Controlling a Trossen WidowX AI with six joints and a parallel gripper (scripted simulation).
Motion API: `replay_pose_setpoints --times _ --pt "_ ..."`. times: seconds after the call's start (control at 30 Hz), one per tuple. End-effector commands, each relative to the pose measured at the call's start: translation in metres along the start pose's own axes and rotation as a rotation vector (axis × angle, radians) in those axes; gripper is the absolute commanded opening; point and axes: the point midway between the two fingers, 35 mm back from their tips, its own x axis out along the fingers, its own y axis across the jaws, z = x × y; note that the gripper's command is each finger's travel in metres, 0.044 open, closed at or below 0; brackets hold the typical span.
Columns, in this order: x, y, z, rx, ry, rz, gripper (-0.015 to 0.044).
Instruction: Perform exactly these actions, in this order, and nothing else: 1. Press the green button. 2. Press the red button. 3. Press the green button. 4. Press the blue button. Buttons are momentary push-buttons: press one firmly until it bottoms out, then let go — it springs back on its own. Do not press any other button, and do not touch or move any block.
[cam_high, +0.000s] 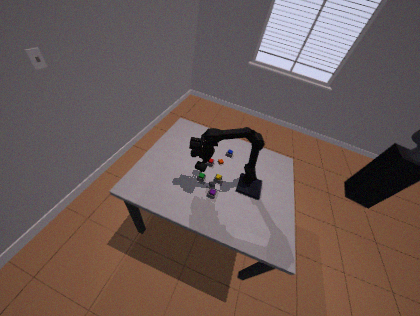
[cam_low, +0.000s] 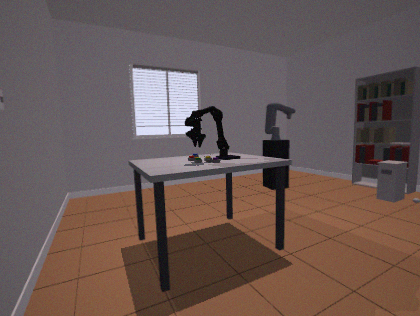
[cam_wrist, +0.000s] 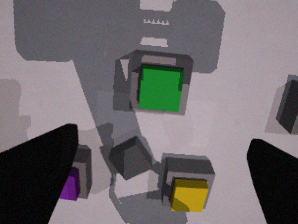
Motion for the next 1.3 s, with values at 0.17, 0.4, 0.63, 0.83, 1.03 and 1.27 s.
replay_pose_setpoints --times 0.17,0.4,0.63,0.83,1.03,1.27 --pt "0.056 -0.001 -0.004 0.011 0.018 0.003 0.0138" --pt "0.056 -0.001 -0.004 0.011 0.018 0.003 0.0020" --pt "0.056 -0.001 -0.004 0.011 0.018 0.003 0.0020" --pt "0.059 -0.001 -0.004 0.011 0.018 0.003 0.0020" --pt "0.069 -0.001 -0.004 0.011 0.018 0.003 0.0020" --pt "0.080 -0.001 -0.004 0.011 0.018 0.003 0.0020"
